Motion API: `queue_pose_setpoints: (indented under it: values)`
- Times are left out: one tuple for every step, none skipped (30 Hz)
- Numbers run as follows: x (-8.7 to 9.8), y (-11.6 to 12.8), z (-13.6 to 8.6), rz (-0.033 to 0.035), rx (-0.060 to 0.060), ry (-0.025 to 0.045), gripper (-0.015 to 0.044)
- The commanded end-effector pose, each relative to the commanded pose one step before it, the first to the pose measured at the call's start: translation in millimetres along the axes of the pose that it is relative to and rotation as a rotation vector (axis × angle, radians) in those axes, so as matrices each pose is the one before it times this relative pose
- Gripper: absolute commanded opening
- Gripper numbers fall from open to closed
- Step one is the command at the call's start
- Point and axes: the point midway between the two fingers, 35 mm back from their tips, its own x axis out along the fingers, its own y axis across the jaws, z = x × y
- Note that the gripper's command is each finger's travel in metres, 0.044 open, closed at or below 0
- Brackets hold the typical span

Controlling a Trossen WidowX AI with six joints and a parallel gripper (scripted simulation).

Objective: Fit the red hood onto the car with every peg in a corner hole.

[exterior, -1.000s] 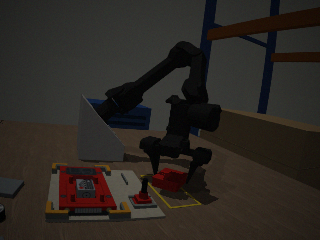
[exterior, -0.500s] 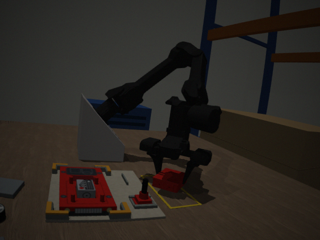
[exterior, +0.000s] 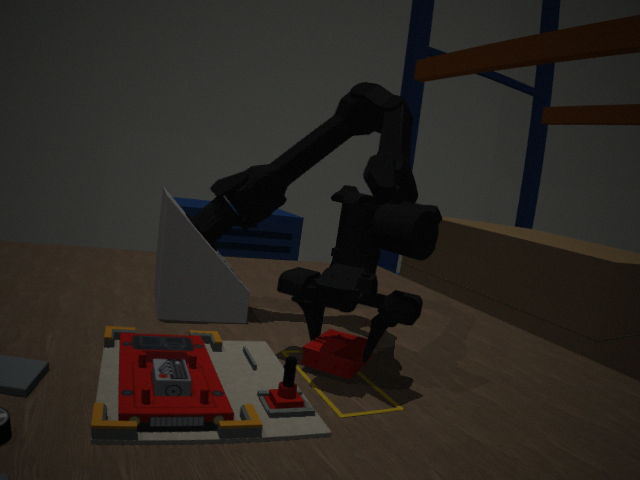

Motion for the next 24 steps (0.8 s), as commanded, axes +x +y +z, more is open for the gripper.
queue_pose_setpoints:
  values:
    - [-13.09,3.97,-0.21,0.01310,-0.0104,-0.00081,0.0000]
    - [-3.60,0.01,0.01,-0.00010,0.0000,-0.00012,0.0000]
    - [-2.80,0.01,0.01,-0.00009,0.0000,-0.00010,0.0000]
    - [-2.84,0.01,0.02,-0.00010,0.0000,-0.00011,0.0000]
    - [-3.24,0.01,0.02,-0.00012,0.0000,-0.00012,0.0000]
    - [-3.71,0.02,0.03,-0.00014,0.0000,-0.00014,0.0000]
    - [-4.10,0.01,0.02,-0.00015,0.0000,-0.00015,0.0000]
    - [-4.19,0.01,0.02,-0.00015,0.0000,-0.00014,0.0000]
    - [-4.15,0.01,0.01,-0.00014,0.0000,-0.00013,0.0000]
    - [-4.08,0.00,0.01,-0.00014,0.0000,-0.00013,0.0000]
    - [-4.01,0.00,0.01,-0.00014,0.0000,-0.00012,0.0000]
    - [-3.92,0.00,0.01,-0.00014,0.0000,-0.00012,0.0000]
    - [-3.82,0.00,0.00,-0.00013,0.0000,-0.00011,0.0000]
    - [-3.69,0.00,0.00,-0.00013,0.0000,-0.00010,0.0000]
    - [-3.55,0.00,0.00,-0.00013,0.0000,-0.00010,0.0000]
    - [-3.37,0.00,0.00,-0.00012,0.0000,-0.00009,0.0000]
    - [-3.18,0.00,0.00,-0.00011,0.0000,-0.00008,0.0000]
    - [-2.96,0.00,0.00,-0.00011,0.0000,-0.00007,0.0000]
    - [-2.71,-0.01,0.00,-0.00010,0.0000,-0.00006,0.0000]
    - [-3.36,-0.01,-0.01,-0.00011,0.0000,-0.00007,0.0000]
    - [-2.77,-0.01,-0.01,-0.00009,0.0000,-0.00005,0.0000]
    - [-2.00,-0.01,-0.01,-0.00006,0.0000,-0.00003,0.0000]
    - [-2.09,-0.01,-0.01,-0.00007,0.0000,-0.00003,0.0000]
    - [-1.09,0.00,0.00,-0.00004,0.0000,-0.00002,0.0000]
